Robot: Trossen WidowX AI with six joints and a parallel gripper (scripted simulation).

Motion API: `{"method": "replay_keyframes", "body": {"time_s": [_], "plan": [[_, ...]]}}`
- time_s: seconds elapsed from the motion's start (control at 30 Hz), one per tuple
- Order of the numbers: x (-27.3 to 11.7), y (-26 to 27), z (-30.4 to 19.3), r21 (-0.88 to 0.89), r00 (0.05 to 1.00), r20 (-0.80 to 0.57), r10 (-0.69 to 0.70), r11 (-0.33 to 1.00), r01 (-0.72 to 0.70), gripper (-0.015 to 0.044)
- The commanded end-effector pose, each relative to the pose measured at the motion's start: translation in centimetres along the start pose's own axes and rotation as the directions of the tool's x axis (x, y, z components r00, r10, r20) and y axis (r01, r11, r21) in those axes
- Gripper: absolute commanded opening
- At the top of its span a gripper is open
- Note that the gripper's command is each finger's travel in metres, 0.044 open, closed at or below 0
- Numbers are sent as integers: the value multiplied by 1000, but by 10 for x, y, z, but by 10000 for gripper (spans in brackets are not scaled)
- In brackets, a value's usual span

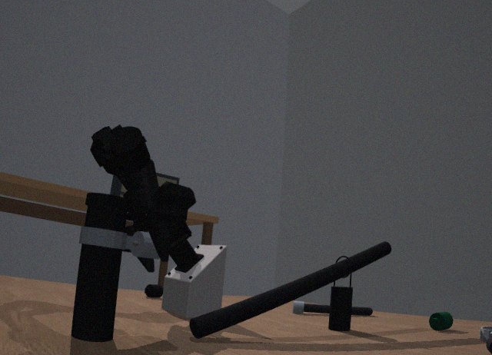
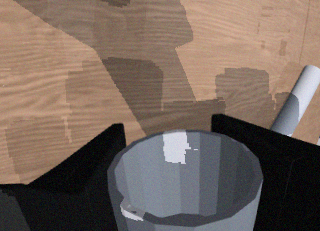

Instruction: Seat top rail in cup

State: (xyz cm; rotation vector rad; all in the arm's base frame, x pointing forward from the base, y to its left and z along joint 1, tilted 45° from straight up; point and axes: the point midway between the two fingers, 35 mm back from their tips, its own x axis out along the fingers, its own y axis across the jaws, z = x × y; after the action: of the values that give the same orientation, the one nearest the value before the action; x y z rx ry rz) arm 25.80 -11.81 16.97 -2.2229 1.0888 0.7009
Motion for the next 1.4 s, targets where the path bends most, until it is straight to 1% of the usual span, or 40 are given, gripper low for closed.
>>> {"method": "replay_keyframes", "body": {"time_s": [0.0, 0.87, 1.1, 1.37], "plan": [[2, -4, 0, 34, 1000, -22, -2, 999, 3, 0], [11, -21, -3, 213, 992, -124, 10, 977, 17, 0], [12, -22, -3, 233, 991, -135, 13, 972, 19, 0], [11, -21, -3, 214, 992, -124, 10, 977, 17, 0]]}}
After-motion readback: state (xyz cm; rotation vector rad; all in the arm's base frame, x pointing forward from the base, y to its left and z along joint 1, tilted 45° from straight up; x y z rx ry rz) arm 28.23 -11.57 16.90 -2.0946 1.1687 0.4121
